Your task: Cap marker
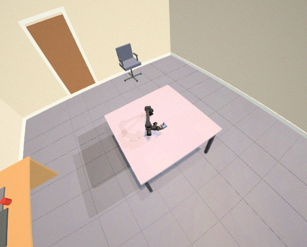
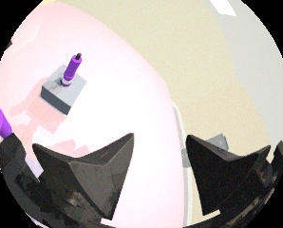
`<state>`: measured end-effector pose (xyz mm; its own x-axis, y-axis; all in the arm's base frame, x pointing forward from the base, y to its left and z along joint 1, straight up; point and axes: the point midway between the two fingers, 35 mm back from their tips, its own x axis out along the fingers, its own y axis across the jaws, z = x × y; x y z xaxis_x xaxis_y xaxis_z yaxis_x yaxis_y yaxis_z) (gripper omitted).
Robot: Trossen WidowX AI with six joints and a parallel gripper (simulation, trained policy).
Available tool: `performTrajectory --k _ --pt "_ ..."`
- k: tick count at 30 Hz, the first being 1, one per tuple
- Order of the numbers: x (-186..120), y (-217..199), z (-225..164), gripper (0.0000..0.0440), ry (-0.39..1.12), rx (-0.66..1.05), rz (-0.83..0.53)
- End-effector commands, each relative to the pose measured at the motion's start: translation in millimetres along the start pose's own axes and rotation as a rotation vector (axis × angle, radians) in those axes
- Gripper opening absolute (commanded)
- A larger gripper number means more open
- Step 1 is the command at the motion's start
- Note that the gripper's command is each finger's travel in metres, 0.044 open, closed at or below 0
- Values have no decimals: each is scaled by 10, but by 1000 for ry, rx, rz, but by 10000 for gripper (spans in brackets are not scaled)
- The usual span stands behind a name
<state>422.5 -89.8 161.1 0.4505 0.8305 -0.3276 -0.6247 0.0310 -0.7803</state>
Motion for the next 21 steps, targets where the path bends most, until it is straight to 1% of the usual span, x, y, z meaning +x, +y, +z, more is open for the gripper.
performTrajectory --k 1,21 --pt "-55 5 60 239 16 -3 21" --pt "-317 170 353 245 106 18 186"
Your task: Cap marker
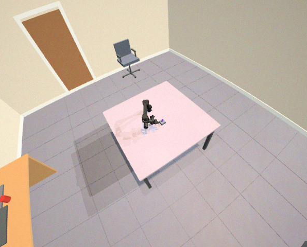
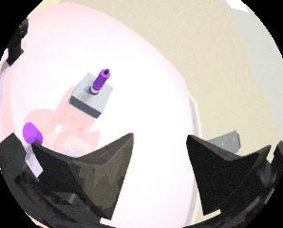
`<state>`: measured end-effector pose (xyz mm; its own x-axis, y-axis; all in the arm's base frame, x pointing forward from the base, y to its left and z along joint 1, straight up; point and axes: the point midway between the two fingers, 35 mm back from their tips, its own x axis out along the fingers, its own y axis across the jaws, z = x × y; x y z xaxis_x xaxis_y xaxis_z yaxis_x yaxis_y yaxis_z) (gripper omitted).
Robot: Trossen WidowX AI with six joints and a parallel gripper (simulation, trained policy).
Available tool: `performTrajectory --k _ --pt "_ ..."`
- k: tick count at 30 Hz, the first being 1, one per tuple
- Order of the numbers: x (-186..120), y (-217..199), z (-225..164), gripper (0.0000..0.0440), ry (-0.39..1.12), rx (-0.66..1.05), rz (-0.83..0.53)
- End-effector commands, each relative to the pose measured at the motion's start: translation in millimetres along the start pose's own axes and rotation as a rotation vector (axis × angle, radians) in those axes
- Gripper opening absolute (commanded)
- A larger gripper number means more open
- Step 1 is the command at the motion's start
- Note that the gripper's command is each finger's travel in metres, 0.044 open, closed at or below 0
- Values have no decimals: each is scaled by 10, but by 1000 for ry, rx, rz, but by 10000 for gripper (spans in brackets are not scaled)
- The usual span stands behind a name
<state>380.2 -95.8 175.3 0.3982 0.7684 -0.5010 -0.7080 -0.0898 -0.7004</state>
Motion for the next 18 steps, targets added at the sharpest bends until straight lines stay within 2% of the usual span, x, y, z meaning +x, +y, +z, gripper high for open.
performTrajectory --k 1,18 --pt "-41 38 49 245 15 -2 30" --pt "-204 300 228 255 82 12 210"
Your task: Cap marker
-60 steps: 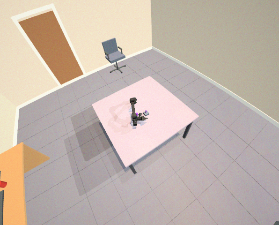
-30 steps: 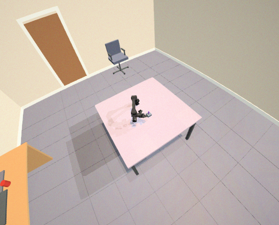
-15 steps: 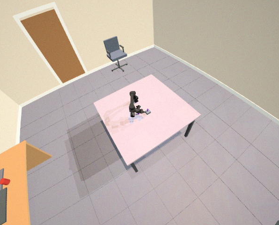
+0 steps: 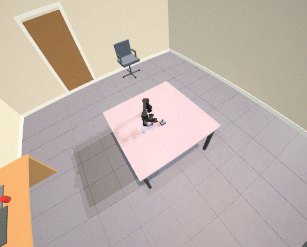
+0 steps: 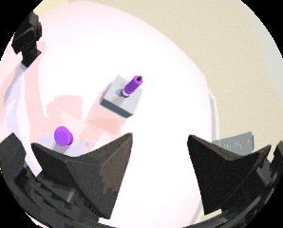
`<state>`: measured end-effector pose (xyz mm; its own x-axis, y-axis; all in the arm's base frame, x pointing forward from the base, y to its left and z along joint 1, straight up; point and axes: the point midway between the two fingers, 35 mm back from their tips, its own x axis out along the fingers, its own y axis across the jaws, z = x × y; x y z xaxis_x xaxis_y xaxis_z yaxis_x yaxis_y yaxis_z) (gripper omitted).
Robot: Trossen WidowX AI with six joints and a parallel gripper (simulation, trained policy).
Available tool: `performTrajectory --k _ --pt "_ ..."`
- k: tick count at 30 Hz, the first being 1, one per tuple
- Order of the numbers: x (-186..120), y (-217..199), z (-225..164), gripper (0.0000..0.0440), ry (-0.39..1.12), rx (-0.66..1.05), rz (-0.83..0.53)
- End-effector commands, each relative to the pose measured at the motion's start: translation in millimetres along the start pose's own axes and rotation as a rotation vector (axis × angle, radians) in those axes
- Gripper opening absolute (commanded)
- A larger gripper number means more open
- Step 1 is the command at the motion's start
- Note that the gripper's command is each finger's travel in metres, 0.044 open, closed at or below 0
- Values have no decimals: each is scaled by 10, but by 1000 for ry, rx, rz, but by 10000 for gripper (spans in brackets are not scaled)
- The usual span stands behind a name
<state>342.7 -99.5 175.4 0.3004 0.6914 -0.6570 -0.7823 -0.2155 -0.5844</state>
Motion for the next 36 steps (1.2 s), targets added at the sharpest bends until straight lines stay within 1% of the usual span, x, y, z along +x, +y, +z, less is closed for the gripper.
performTrajectory --k 1,14,36 --pt "-28 55 37 256 13 -4 35" --pt "-104 300 112 265 58 -9 183" --pt "-197 710 88 275 125 -57 423"
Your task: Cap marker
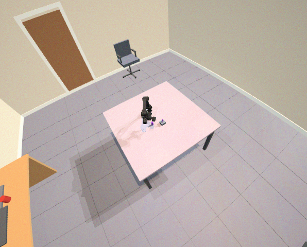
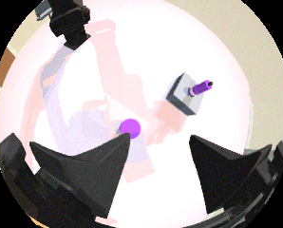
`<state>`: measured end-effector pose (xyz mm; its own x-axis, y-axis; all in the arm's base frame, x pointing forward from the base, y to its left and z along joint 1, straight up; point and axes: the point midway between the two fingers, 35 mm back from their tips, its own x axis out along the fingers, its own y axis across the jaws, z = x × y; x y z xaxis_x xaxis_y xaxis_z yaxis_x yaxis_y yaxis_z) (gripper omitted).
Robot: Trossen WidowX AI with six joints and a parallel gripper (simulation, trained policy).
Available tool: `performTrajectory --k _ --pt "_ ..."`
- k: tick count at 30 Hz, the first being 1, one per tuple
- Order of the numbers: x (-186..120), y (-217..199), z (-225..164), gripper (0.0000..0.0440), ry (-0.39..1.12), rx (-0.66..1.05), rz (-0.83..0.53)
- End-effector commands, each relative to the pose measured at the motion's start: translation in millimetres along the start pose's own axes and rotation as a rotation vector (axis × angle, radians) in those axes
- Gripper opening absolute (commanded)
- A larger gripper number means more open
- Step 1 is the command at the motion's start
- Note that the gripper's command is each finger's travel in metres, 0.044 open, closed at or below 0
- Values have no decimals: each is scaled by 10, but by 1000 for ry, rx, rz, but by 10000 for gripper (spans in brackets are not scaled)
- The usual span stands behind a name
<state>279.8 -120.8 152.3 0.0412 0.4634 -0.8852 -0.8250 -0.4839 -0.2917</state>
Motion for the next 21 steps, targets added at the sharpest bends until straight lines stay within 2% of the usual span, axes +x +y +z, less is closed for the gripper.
performTrajectory --k 1,21 --pt "8 55 -2 275 10 -13 33" --pt "201 226 -145 259 66 -123 214"
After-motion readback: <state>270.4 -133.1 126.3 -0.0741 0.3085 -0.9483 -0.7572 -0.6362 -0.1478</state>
